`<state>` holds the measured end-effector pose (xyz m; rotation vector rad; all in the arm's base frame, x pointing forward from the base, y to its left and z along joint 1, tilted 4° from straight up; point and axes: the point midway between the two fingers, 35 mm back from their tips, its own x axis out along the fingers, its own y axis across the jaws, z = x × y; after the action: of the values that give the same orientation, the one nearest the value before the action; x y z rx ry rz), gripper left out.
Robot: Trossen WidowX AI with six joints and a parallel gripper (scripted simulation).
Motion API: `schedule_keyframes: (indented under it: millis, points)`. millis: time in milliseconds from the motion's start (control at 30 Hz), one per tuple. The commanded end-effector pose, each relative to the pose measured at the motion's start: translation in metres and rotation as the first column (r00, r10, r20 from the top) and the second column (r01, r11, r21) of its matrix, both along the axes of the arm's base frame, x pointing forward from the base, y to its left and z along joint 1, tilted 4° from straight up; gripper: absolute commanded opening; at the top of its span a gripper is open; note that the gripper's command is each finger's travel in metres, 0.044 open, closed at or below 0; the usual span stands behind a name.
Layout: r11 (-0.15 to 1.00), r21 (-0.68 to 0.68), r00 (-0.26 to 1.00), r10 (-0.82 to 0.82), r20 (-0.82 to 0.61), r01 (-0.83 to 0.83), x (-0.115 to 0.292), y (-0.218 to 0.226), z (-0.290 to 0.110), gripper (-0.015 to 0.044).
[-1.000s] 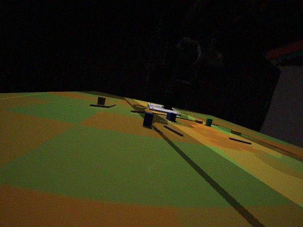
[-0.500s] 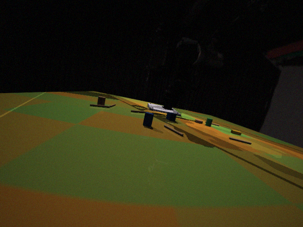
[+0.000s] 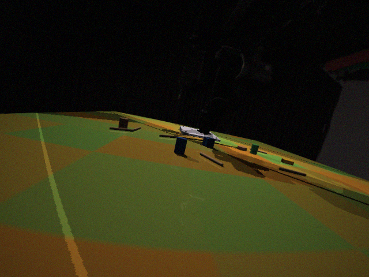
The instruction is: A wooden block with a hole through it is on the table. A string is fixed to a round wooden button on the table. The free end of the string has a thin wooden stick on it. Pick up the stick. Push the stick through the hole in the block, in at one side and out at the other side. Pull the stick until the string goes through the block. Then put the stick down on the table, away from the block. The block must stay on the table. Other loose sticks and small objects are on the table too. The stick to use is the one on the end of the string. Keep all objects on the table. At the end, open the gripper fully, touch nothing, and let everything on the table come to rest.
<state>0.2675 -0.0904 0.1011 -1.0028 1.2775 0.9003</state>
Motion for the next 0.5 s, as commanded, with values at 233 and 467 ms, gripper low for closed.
schedule_keyframes:
  millis: [233,467]
  points:
    - [1.000,0.000,1.000,0.000,0.000,0.000,0.0000,0.0000,0.0000,0.0055]
    - [1.000,0.000,1.000,0.000,0.000,0.000,0.0000,0.0000,0.0000,0.0000]
